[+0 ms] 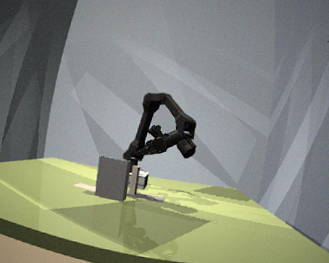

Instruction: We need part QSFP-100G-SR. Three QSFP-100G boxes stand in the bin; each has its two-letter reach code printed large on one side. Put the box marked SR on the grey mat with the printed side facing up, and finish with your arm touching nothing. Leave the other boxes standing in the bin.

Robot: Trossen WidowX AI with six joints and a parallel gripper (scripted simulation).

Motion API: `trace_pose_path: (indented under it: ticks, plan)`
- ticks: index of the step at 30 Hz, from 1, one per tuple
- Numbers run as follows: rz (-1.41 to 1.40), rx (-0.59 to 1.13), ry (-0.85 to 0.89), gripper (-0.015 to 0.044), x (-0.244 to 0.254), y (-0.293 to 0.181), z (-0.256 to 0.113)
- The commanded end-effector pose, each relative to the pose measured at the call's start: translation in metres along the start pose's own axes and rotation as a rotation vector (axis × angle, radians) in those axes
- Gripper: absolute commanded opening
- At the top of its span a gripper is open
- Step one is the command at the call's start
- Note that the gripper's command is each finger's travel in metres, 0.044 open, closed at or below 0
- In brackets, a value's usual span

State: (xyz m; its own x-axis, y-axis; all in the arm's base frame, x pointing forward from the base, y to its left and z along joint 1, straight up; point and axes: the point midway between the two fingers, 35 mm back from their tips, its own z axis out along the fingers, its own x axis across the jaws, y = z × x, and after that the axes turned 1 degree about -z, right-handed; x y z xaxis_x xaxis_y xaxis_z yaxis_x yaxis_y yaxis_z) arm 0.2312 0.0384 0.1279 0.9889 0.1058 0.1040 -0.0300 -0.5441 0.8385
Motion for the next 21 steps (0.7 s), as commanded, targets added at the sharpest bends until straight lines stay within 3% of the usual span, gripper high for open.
trace_pose_path:
  ticks: [1,21]
  plan:
    - [0.007,0.001,-0.007,0.0440,0.001,-0.008,-0.003]
    - [0.010,-0.037,-0.035,0.0440,0.005,-0.056,-0.010]
